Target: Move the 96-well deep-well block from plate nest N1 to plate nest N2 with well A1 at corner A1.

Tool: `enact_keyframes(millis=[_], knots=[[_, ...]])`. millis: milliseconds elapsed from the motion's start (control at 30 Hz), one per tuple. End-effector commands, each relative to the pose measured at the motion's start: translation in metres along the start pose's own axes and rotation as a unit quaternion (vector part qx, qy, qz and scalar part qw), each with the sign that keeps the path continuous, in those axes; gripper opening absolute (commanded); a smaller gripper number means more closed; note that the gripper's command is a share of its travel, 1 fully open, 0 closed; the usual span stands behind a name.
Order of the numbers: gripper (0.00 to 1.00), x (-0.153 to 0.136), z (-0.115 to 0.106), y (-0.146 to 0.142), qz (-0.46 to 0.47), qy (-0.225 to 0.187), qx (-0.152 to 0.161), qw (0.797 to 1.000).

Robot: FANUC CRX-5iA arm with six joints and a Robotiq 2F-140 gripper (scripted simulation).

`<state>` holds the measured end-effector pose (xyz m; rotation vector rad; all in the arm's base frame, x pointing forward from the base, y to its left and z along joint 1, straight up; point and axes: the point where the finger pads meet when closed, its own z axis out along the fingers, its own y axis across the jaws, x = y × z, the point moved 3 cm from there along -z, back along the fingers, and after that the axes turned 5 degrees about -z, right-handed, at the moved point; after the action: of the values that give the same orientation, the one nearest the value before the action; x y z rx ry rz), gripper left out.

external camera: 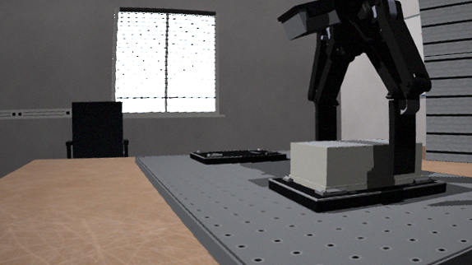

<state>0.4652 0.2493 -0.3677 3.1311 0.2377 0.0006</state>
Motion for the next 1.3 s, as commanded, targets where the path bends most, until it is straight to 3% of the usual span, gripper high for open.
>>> enact_keyframes(millis=[0, 233, 267, 1267], knots=[[1.0, 0.0007, -0.0005, -0.0003, 0.0, 0.001, 0.0, 1.0], [1.0, 0.0008, -0.0006, -0.0004, 0.0, 0.001, 0.0, 1.0], [0.63, 0.0008, -0.0006, -0.0004, 0.0, 0.001, 0.0, 1.0], [0.62, 0.0007, -0.0008, -0.0003, 0.0, 0.001, 0.0, 1.0]])
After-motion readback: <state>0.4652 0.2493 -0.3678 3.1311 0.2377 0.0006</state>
